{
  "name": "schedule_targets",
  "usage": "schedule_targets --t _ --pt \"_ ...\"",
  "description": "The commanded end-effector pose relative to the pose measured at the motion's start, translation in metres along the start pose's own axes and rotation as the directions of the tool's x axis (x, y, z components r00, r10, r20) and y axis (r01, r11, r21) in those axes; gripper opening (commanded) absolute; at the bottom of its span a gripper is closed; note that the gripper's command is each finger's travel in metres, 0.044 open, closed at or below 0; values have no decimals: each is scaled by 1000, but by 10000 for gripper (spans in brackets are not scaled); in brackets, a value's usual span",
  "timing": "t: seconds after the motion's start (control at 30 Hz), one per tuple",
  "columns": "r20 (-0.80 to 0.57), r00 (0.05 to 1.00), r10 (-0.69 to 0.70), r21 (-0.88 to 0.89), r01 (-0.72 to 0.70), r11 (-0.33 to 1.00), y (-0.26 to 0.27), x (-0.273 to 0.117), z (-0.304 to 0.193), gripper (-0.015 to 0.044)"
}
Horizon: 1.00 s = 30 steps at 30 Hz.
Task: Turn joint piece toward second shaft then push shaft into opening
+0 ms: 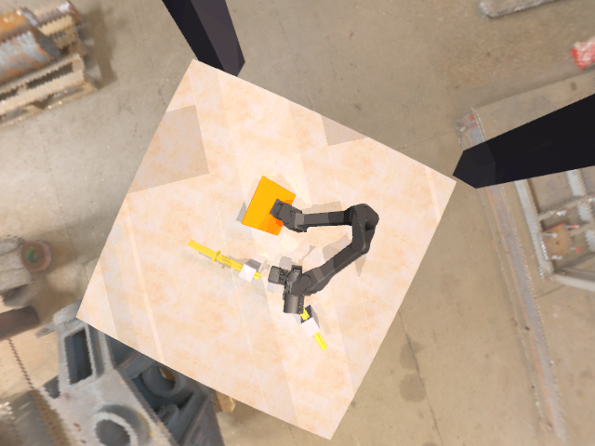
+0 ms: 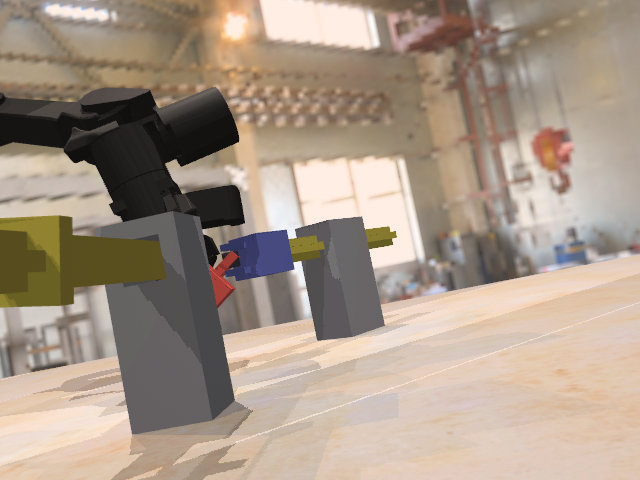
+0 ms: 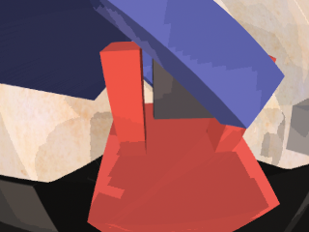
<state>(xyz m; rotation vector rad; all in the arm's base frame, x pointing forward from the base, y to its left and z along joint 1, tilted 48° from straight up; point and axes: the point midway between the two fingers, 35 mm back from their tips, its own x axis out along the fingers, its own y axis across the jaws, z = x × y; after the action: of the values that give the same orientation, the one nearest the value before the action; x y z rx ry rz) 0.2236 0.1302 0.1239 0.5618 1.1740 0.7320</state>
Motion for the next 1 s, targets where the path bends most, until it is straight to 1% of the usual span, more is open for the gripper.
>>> schedule_targets --t 0.0,0.8,0.83,0.87,0.97 --pt "-1 1000 0 5 0 1000 0 0 0 182" --pt "-1 1000 0 5 0 1000 0 0 0 182" --pt "0 1000 0 0 0 1000 0 0 0 156" --pt "0 1000 0 0 0 1000 0 0 0 147" --pt "0 1000 0 0 0 1000 0 0 0 147"
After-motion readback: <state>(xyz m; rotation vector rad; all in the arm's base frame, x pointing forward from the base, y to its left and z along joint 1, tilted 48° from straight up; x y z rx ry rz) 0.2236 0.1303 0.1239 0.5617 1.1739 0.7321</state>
